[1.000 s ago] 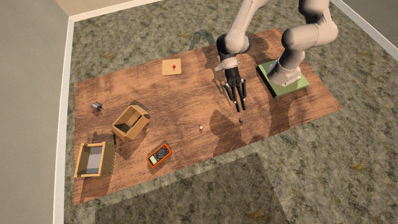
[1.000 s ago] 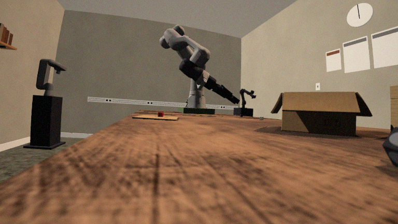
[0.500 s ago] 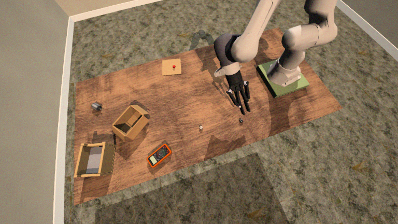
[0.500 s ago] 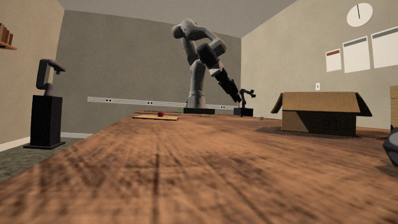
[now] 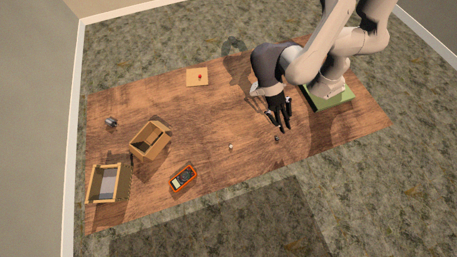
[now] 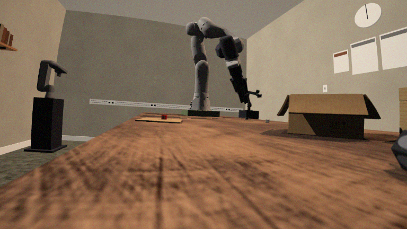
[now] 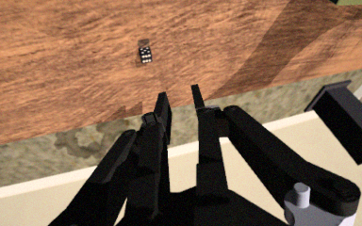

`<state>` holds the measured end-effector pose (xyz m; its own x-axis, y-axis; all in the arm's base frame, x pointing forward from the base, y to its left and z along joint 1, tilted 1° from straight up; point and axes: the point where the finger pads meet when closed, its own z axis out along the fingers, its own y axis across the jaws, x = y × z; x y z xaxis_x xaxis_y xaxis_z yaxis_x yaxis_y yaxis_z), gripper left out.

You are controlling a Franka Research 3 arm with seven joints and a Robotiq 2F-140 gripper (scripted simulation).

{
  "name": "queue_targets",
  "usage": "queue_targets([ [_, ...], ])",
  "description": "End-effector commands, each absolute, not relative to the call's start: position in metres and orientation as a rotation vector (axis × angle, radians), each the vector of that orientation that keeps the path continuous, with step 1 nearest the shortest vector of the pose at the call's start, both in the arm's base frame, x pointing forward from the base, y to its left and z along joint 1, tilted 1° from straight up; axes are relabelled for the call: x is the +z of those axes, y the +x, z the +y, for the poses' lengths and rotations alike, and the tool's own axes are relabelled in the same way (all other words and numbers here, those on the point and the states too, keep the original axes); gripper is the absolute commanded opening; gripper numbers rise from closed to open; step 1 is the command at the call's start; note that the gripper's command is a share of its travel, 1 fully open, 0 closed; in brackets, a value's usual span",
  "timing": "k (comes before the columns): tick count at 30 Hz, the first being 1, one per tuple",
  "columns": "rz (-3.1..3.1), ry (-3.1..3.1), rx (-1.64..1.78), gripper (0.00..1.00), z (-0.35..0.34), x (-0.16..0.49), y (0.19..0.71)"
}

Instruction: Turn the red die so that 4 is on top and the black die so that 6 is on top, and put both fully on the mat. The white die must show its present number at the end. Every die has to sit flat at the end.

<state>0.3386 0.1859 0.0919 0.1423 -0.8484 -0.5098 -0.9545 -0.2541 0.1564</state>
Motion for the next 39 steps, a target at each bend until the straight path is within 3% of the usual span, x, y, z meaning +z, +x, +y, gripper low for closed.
queue_targets([
  [1, 2.002, -2.15, 0.686, 0.27, 0.185, 0.093, 0.337],
  [39, 2.221, -2.232, 0.009, 0.27, 0.216, 0.112, 0.353],
])
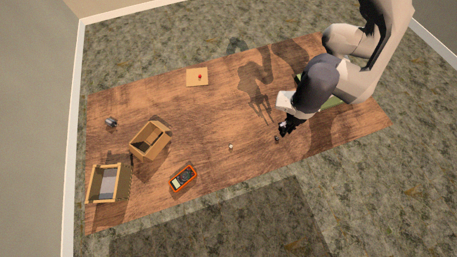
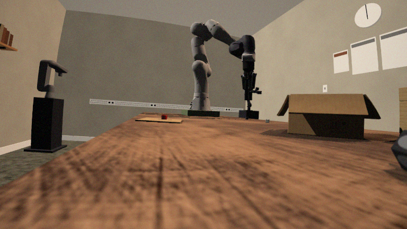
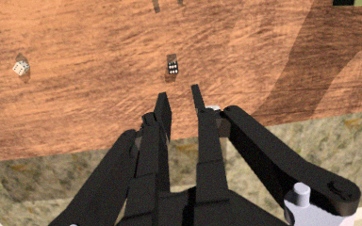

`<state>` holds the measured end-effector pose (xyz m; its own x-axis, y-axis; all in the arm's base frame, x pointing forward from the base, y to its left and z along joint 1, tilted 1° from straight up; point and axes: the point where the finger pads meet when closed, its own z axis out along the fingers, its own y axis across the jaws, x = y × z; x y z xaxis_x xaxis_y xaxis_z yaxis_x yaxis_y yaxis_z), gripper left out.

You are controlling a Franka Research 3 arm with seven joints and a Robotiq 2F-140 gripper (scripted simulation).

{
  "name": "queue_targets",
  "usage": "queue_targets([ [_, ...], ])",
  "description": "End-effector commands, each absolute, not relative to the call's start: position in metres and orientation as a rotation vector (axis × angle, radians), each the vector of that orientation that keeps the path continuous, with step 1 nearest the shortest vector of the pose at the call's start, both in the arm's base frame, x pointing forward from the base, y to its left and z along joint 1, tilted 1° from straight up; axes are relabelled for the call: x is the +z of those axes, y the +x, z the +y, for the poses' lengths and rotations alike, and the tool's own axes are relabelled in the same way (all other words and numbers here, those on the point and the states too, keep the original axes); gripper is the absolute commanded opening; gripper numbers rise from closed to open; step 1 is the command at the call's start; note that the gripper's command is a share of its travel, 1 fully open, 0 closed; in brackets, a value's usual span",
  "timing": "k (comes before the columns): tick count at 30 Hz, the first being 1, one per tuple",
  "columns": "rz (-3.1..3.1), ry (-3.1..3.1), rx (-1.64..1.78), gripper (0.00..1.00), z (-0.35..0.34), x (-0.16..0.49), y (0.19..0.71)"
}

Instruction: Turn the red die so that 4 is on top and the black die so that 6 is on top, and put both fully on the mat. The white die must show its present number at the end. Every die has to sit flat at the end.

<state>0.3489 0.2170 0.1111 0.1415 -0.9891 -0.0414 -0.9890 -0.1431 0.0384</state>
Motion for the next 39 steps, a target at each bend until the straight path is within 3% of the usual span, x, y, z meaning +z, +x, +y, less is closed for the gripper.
queue_targets([
  [1, -2.213, 2.221, 0.005, 0.27, 0.217, 0.112, 0.353],
  [4, -2.215, 2.22, 0.016, 0.27, 0.218, 0.113, 0.354],
  [5, -2.215, 2.22, 0.016, 1.0, 0.218, 0.113, 0.354],
  [17, -2.201, 2.233, 0.016, 1.0, 0.218, 0.112, 0.354],
  [39, -1.556, 2.721, 0.01, 1.0, 0.215, 0.097, 0.353],
])
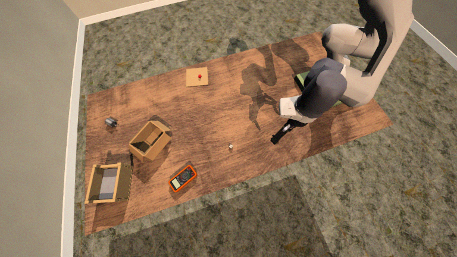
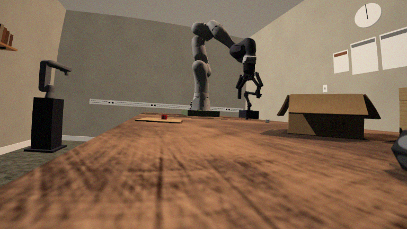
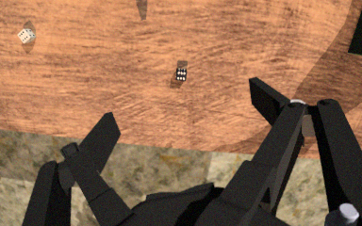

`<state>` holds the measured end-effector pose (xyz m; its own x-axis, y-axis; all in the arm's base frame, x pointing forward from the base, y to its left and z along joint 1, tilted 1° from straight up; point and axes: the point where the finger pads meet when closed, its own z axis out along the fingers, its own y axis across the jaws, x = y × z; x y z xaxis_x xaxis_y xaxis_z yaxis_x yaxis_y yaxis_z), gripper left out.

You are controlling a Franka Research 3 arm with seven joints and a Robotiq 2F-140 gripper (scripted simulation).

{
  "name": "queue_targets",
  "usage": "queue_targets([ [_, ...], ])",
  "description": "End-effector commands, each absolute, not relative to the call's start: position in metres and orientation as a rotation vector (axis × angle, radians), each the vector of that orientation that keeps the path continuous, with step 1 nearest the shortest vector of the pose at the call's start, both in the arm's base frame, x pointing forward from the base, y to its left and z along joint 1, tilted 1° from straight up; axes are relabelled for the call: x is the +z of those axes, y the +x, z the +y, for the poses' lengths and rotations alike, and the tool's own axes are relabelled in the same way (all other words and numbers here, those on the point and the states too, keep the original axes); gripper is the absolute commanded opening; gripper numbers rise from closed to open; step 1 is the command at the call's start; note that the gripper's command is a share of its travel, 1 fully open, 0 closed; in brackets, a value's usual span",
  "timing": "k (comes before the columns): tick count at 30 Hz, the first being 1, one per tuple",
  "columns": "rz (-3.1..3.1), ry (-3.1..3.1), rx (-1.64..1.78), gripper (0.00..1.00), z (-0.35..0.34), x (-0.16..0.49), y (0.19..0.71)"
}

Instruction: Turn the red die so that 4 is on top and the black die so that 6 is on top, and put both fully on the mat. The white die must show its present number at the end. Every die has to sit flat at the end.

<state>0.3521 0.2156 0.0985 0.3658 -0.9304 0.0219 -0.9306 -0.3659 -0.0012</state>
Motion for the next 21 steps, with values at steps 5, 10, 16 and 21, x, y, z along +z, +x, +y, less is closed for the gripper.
queue_targets([
  [5, -1.443, 2.782, 0.009, 1.0, 0.2149, 0.0941, 0.3532],
  [10, -1.328, 2.839, 0.008, 1.0, 0.2144, 0.0916, 0.3531],
  [16, -1.196, 2.897, 0.008, 1.0, 0.2138, 0.0889, 0.3529],
  [21, -1.074, 2.944, 0.007, 1.0, 0.2133, 0.0864, 0.3527],
])
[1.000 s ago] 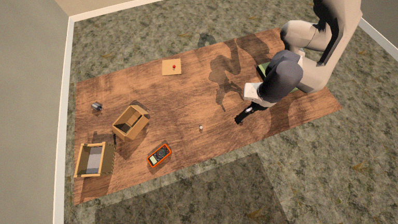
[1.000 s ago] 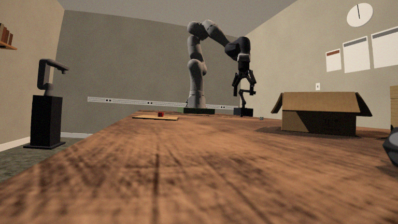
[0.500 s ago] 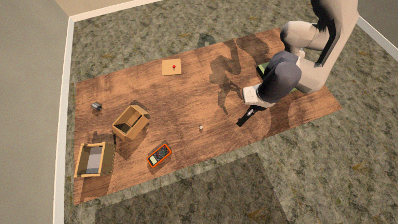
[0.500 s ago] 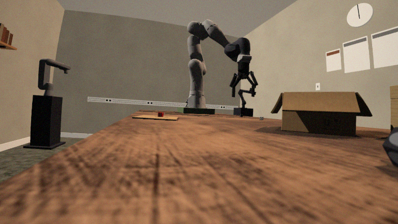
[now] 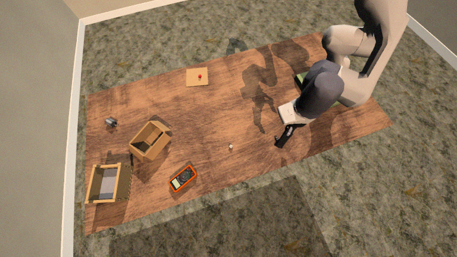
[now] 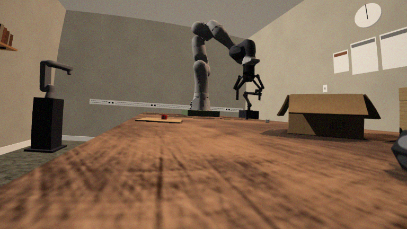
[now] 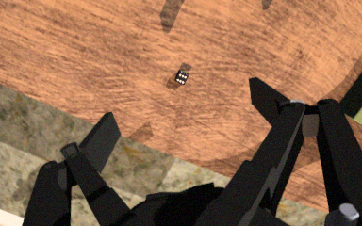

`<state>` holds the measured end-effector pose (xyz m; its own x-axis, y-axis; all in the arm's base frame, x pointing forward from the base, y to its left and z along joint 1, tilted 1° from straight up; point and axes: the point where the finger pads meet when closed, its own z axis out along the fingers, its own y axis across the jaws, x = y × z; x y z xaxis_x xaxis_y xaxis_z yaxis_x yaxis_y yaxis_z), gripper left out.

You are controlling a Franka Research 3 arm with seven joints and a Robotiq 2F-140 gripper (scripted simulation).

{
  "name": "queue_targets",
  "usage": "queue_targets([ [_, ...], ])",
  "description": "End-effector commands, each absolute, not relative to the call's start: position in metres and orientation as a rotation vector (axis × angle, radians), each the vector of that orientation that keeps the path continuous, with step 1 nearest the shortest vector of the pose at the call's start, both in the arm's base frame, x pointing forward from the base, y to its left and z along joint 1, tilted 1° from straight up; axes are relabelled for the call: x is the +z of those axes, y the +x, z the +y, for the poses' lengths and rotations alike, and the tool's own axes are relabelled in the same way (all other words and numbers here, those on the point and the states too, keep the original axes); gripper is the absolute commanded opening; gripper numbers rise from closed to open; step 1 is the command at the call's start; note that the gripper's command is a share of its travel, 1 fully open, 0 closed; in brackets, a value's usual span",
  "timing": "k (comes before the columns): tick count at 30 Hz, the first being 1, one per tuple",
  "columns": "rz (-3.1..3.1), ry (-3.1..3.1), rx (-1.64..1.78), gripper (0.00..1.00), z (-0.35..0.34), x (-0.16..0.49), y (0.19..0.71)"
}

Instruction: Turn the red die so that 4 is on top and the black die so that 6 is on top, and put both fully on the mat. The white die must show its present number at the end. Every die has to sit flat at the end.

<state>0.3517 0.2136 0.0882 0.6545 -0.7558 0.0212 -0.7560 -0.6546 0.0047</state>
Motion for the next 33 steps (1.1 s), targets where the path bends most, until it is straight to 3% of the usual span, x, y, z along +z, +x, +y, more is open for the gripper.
queue_targets([
  [1, -1.073, 2.944, 0.007, 1.0, 0.213, 0.086, 0.353],
  [33, -0.268, 3.12, 0.004, 1.0, 0.21, 0.071, 0.351],
])
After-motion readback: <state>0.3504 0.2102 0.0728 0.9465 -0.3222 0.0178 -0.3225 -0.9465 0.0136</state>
